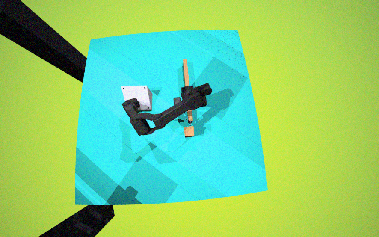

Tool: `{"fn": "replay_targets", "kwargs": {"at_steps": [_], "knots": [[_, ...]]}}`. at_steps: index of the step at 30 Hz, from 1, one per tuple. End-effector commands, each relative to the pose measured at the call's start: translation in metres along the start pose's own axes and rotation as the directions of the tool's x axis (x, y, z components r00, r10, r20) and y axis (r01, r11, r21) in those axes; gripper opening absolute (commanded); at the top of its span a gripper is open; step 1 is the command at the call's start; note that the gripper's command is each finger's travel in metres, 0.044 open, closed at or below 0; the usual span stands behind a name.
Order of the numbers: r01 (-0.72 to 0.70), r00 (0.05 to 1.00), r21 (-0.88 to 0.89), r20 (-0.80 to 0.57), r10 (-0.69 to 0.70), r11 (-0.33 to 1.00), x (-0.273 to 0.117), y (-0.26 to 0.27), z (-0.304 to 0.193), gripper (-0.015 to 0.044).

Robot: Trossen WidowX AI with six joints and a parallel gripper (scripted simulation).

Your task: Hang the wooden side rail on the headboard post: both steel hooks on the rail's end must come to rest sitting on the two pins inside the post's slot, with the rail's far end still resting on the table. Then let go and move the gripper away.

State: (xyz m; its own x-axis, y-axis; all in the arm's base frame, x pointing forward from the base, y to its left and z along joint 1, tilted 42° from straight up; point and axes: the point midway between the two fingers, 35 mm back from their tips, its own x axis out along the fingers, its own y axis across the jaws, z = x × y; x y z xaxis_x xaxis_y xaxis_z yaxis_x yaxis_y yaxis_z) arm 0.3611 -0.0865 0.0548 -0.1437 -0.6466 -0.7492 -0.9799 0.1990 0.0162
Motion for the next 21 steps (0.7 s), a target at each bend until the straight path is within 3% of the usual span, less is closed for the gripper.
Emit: {"fn": "replay_targets", "kwargs": {"at_steps": [1, 21], "knots": [[-0.004, 1.0, -0.003, -0.006, 0.004, 1.0, 0.009, 0.001, -0.001, 0.044], [-0.004, 1.0, -0.003, -0.009, 0.004, 1.0, 0.038, 0.003, -0.002, 0.044]]}}
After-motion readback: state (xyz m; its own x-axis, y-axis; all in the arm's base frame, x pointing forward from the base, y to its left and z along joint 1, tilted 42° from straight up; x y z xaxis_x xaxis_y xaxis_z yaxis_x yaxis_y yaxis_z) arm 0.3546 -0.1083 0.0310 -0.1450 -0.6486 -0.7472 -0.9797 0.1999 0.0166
